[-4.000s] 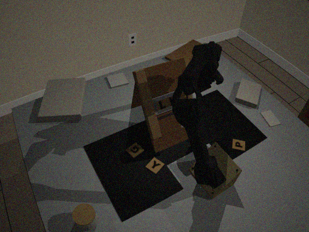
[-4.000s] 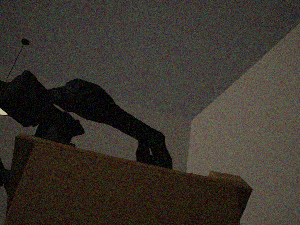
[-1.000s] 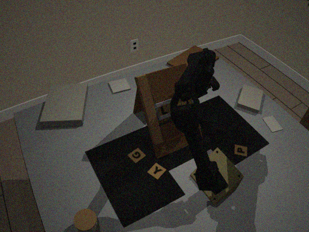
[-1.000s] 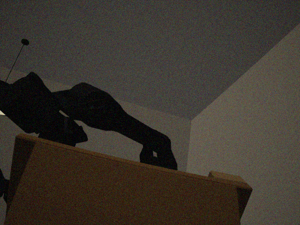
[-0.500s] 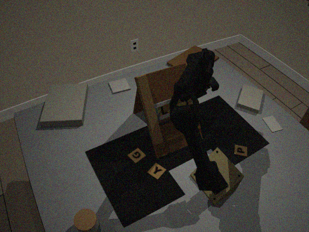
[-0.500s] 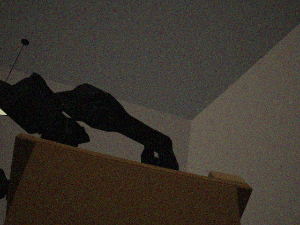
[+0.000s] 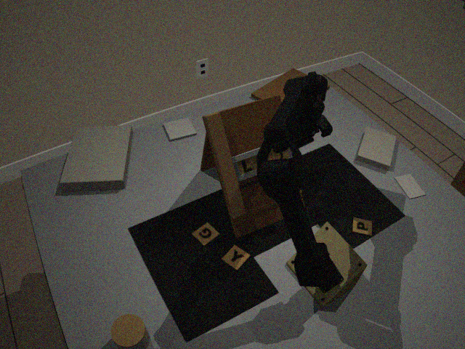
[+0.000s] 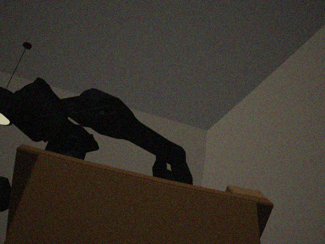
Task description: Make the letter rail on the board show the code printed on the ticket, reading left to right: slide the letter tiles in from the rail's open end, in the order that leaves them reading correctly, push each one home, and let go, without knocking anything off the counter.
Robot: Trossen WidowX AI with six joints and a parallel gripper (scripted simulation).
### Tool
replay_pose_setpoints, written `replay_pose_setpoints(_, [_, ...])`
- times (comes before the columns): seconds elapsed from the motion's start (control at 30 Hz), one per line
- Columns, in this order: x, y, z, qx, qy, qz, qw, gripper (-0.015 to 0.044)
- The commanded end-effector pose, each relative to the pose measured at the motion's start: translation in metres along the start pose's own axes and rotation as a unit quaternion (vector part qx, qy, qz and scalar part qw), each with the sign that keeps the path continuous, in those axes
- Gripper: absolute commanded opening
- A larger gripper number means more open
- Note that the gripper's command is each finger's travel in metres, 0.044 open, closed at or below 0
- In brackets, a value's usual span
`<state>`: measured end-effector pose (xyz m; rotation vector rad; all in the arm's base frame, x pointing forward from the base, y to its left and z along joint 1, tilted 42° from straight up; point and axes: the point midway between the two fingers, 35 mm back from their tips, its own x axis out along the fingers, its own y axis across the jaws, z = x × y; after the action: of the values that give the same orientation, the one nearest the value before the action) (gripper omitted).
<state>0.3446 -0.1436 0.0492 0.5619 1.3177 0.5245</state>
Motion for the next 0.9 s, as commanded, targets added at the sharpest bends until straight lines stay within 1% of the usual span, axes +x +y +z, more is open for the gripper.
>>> replay_pose_setpoints(0.0, [-0.003,0.000,-0.005,-0.001,0.003,0.000,1.000,0.0000])
replay_pose_setpoints(0.3, [-0.011,0.000,-0.013,0.000,0.004,0.000,1.000,0.0000])
replay_pose_setpoints(0.4, [-0.020,0.004,-0.012,0.002,-0.016,-0.001,1.000,0.0079])
replay_pose_setpoints(0.47, [-0.033,0.012,-0.017,0.006,-0.043,0.000,0.999,0.0131])
replay_pose_setpoints(0.7, [-0.093,0.057,-0.049,0.017,-0.188,0.004,0.982,0.0315])
replay_pose_setpoints(0.87, [-0.123,0.092,-0.077,0.009,-0.302,0.003,0.953,0.0440])
